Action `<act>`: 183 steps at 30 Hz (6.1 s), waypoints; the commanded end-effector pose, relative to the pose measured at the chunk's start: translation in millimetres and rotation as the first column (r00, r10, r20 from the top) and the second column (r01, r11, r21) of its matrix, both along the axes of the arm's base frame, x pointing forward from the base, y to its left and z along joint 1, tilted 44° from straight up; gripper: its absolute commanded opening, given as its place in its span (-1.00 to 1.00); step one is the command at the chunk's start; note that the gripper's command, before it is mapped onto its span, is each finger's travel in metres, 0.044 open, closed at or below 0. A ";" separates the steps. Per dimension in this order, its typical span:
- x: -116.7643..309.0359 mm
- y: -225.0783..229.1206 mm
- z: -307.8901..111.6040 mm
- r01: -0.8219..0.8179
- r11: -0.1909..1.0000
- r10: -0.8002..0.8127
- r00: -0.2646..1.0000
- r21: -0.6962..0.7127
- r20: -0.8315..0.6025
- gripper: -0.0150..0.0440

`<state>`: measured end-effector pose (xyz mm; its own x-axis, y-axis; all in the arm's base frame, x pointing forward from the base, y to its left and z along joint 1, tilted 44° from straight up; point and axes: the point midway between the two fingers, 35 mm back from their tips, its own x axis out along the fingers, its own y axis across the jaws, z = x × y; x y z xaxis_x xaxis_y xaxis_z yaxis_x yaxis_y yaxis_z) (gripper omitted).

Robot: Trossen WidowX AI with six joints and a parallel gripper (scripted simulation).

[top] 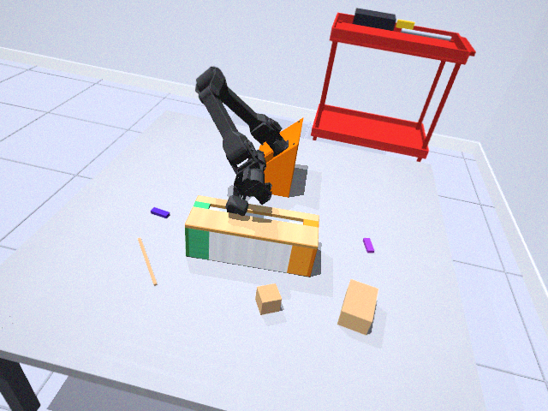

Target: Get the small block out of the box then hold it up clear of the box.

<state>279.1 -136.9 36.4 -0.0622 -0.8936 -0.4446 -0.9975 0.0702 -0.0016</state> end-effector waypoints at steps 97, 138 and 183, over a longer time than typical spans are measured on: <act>-38.9 -8.1 109.3 -0.663 0.371 0.625 -0.339 0.650 -0.703 0.47; -49.6 -84.8 44.6 -0.735 0.453 0.739 -0.007 0.504 -0.674 0.47; -52.1 -117.0 8.2 -0.734 0.454 0.737 -0.008 0.505 -0.675 -0.39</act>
